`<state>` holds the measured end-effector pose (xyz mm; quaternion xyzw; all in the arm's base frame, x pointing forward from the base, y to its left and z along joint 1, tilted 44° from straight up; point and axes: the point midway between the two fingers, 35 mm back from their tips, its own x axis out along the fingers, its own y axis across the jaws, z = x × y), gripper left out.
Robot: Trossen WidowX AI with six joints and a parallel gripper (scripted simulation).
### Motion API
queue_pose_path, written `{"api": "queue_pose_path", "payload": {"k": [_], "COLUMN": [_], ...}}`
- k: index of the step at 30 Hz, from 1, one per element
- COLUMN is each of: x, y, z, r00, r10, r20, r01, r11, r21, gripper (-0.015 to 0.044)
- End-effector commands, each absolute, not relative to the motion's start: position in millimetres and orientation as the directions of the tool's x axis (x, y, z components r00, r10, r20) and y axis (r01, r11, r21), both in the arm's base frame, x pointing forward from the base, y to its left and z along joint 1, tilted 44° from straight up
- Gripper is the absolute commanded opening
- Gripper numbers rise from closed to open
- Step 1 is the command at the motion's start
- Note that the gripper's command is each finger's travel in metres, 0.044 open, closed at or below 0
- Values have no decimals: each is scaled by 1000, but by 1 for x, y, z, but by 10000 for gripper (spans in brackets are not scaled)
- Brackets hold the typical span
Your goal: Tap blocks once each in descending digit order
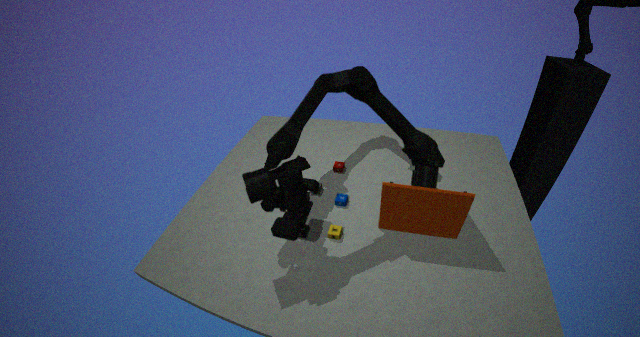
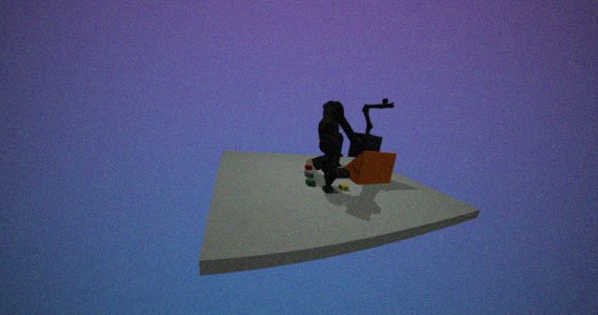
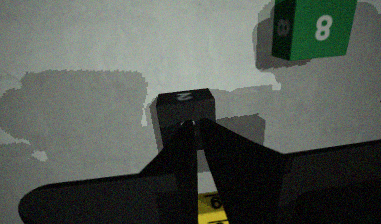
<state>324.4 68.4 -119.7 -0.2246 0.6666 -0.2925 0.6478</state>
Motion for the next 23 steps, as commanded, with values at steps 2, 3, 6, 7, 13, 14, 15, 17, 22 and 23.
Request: {"api": "queue_pose_path", "payload": {"k": [2, 3, 6, 7, 13, 14, 15, 17, 22, 23], "x": [326, 326, 326, 325, 278, 269, 264, 262, 262, 262], "y": [87, 87, 87, 89, 167, 177, 182, 184, 184, 184], "z": [-100, -100, -100, -100, -80, -76, -74, -74, -74, -74], "r00": [-58, -58, -58, -58, -57, -59, -61, -62, -62, -62], "r10": [-678, -678, -678, -678, -668, -670, -672, -672, -672, -672], "r20": [-732, -732, -732, -733, -742, -740, -738, -738, -738, -738], "r01": [79, 79, 79, 78, 74, 75, 75, 75, 75, 75], "r11": [728, 728, 728, 729, 738, 736, 735, 734, 734, 734], "r21": [-681, -681, -681, -680, -671, -673, -674, -675, -675, -675], "gripper": [20, 20, 20, 46, 204, 230, 256, 309, 400, 400]}}
